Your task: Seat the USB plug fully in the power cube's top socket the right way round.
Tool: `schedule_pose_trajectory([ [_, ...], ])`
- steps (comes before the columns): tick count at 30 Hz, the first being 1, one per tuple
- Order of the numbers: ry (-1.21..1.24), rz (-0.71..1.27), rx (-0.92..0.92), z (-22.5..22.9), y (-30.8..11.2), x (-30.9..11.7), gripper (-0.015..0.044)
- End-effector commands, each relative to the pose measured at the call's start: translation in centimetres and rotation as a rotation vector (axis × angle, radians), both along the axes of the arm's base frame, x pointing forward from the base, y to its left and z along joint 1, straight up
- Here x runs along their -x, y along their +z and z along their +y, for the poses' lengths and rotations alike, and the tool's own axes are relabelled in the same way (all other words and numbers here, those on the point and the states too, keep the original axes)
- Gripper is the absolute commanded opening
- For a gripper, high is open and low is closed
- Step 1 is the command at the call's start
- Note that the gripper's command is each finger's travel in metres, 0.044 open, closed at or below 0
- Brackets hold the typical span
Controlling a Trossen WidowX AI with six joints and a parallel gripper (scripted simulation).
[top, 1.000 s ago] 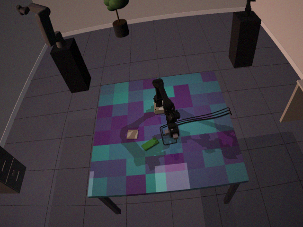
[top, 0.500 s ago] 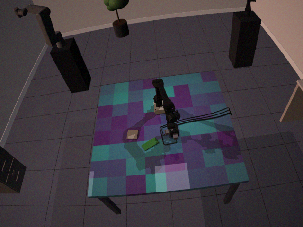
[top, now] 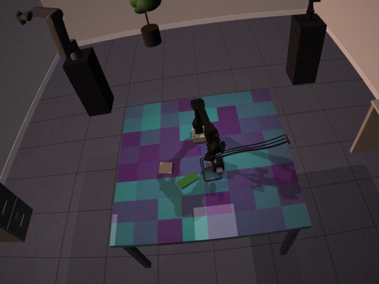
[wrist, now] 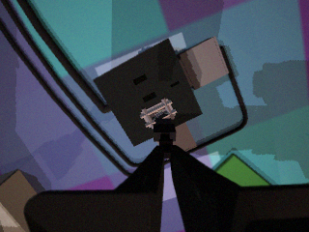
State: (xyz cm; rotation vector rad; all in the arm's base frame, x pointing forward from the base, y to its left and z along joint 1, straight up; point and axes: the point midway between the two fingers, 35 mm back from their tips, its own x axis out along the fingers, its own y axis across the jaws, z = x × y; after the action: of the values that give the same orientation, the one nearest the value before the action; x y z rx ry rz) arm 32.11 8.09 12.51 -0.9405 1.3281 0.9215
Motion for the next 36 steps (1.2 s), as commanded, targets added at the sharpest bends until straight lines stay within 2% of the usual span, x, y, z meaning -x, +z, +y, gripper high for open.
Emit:
schedule_pose_trajectory([
  [1,-0.12,0.002,-0.003,-0.01,-0.04,0.03,0.0],
  [36,-1.036,0.009,-0.033,-0.01,-0.03,0.03,0.0],
])
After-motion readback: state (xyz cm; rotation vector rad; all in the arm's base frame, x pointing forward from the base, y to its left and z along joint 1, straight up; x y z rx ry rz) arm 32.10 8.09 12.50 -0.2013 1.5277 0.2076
